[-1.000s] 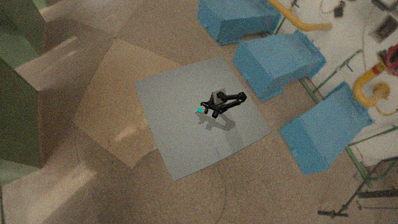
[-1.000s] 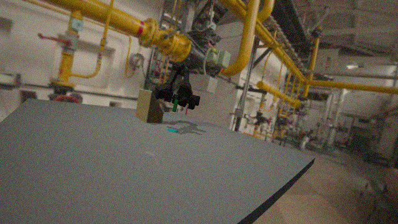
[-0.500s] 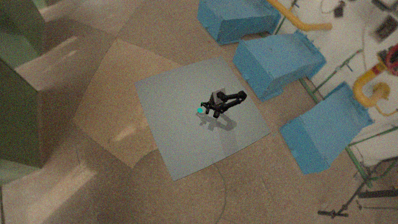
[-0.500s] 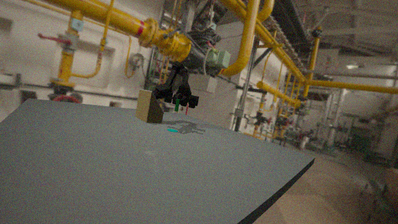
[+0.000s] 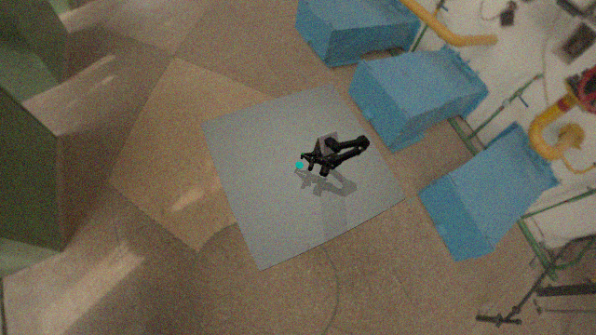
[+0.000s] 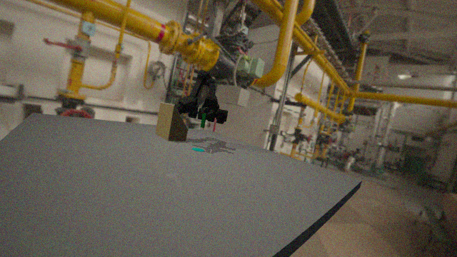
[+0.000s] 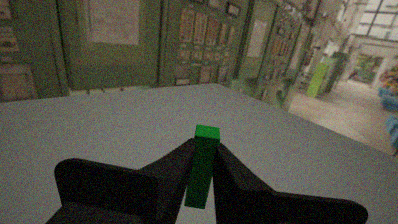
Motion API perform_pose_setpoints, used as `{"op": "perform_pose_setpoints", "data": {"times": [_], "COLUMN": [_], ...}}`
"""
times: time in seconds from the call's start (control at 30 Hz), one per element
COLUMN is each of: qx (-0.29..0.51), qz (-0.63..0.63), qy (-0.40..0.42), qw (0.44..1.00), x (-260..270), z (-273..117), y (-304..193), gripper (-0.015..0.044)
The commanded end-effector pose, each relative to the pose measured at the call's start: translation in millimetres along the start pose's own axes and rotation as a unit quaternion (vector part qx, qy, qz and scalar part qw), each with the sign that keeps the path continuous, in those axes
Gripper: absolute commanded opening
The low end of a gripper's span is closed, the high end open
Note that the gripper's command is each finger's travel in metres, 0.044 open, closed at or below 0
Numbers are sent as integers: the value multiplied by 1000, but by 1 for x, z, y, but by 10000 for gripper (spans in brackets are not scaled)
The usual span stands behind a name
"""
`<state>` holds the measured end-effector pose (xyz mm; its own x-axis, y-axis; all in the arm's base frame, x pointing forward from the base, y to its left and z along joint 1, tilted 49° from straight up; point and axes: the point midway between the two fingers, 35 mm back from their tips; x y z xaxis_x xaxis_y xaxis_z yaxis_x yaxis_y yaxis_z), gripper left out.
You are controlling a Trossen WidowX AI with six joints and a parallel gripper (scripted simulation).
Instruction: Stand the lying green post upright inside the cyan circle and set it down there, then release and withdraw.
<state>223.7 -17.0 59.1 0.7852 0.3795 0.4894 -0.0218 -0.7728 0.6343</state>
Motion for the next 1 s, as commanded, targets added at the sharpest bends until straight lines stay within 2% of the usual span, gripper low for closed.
{"op": "perform_pose_setpoints", "data": {"times": [0.0,0.97], "qx": [-2,3], "qz": [3,4], "qy": [0,-5], "qw": [1000,1000], "x": [0,6], "z": [0,6], "y": [0,-61], "gripper": [23,23]}}
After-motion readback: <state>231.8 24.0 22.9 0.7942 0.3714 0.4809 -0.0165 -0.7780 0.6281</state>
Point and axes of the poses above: the point midway between the two fingers, 35 mm back from their tips, its own z axis out along the fingers, its own x axis across the jaws, y = z × x, and after that the axes turned 3 degrees about -z, right-handed
